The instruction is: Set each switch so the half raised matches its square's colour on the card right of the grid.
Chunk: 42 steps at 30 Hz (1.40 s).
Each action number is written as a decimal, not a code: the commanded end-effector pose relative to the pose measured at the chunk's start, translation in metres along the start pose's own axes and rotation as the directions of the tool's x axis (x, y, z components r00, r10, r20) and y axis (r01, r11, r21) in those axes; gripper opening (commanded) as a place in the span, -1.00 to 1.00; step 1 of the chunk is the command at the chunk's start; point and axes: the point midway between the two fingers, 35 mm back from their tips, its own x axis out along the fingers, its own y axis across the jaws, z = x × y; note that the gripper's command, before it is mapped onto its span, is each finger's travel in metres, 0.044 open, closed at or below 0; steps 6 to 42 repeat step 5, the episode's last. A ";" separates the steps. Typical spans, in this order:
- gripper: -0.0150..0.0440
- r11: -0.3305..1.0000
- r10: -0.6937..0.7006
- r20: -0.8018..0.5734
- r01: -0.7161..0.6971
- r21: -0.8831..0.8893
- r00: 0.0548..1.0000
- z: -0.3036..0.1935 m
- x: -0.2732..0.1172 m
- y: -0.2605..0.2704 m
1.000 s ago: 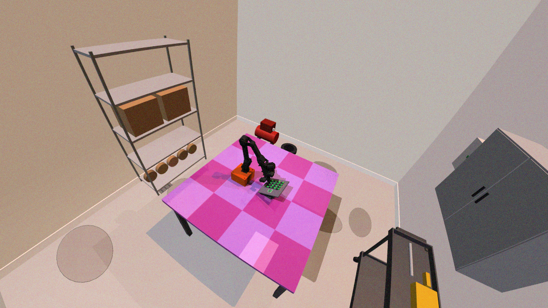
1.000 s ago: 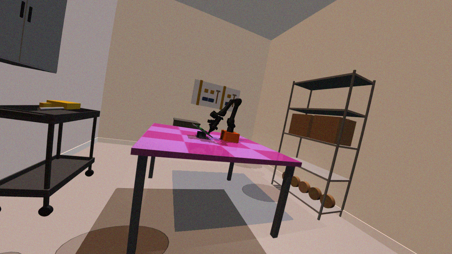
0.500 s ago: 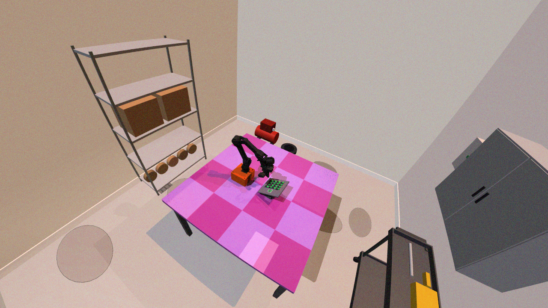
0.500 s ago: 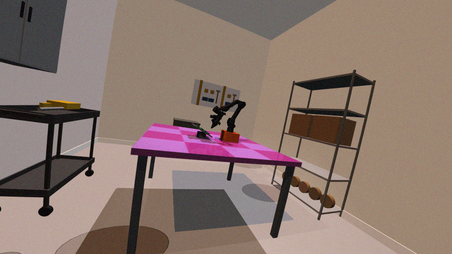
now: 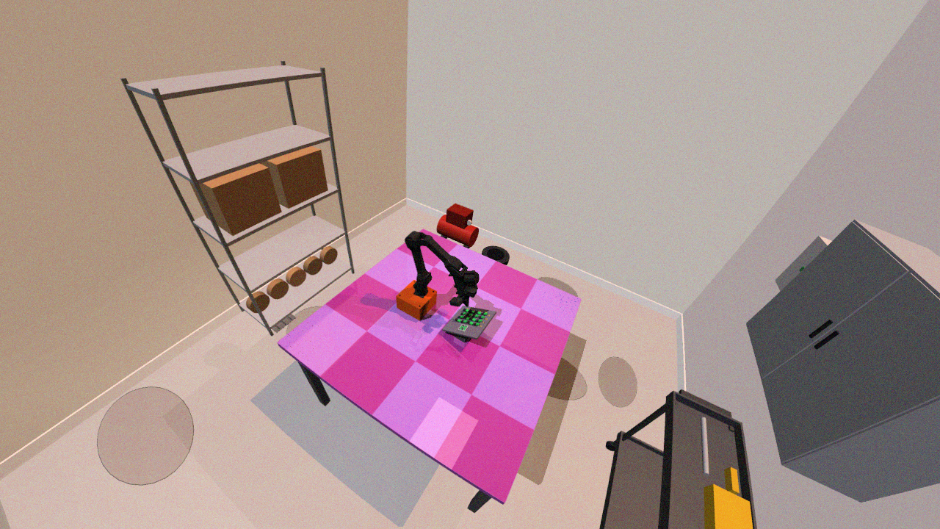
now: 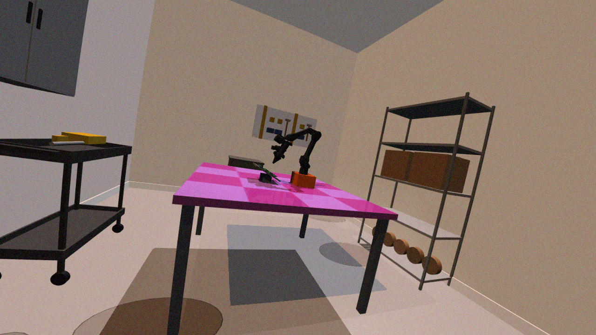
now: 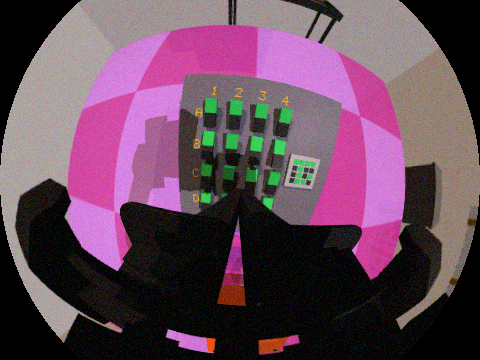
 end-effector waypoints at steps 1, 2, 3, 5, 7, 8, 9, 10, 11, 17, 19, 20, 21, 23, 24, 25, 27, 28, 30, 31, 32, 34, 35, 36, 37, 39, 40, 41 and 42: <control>-0.49 1.000 0.004 -0.006 -0.004 -0.008 1.000 0.003 0.000 0.000; -0.49 1.000 0.004 -0.006 -0.004 -0.008 1.000 0.003 0.000 0.000; -0.49 1.000 0.004 -0.006 -0.004 -0.008 1.000 0.003 0.000 0.000; -0.49 1.000 0.004 -0.006 -0.004 -0.008 1.000 0.003 0.000 0.000; -0.49 1.000 0.004 -0.006 -0.004 -0.008 1.000 0.003 0.000 0.000; -0.49 1.000 0.004 -0.006 -0.004 -0.008 1.000 0.003 0.000 0.000; -0.49 1.000 0.004 -0.006 -0.004 -0.008 1.000 0.003 0.000 0.000; -0.49 1.000 0.004 -0.006 -0.004 -0.008 1.000 0.003 0.000 0.000; -0.49 1.000 0.004 -0.006 -0.004 -0.008 1.000 0.003 0.000 0.000; -0.49 1.000 0.004 -0.006 -0.004 -0.008 1.000 0.003 0.000 0.000; -0.49 1.000 0.004 -0.006 -0.004 -0.008 1.000 0.003 0.000 0.000; -0.49 1.000 0.004 -0.006 -0.004 -0.008 1.000 0.003 0.000 0.000; -0.49 1.000 0.004 -0.006 -0.004 -0.008 1.000 0.003 0.000 0.000; -0.49 1.000 0.004 -0.006 -0.004 -0.008 1.000 0.003 0.000 0.000; -0.49 1.000 0.004 -0.006 -0.004 -0.008 1.000 0.003 0.000 0.000; -0.49 1.000 0.004 -0.006 -0.004 -0.008 1.000 0.003 0.000 0.000; -0.49 1.000 0.004 -0.006 -0.004 -0.008 1.000 0.003 0.000 0.000; -0.49 1.000 0.004 -0.006 -0.004 -0.008 1.000 0.003 0.000 0.000; -0.49 1.000 0.004 -0.006 -0.004 -0.008 1.000 0.003 0.000 0.000; -0.49 1.000 0.004 -0.006 -0.004 -0.008 1.000 0.003 0.000 0.000; -0.49 1.000 0.004 -0.006 -0.004 -0.008 1.000 0.003 0.000 0.000; -0.49 1.000 0.004 -0.006 -0.004 -0.008 1.000 0.003 0.000 0.000; -0.49 1.000 0.004 -0.006 -0.004 -0.008 1.000 0.003 0.000 0.000; -0.49 1.000 0.004 -0.006 -0.004 -0.008 1.000 0.003 0.000 0.000; -0.49 1.000 0.004 -0.006 -0.004 -0.008 1.000 0.003 0.000 0.000; -0.49 1.000 0.004 -0.006 -0.004 -0.008 1.000 0.003 0.000 0.000; -0.49 1.000 0.004 -0.006 -0.004 -0.008 1.000 0.003 0.000 0.000; -0.49 1.000 0.004 -0.006 -0.004 -0.008 1.000 0.003 0.000 0.000; -0.49 1.000 0.004 -0.006 -0.004 -0.008 1.000 0.003 0.000 0.000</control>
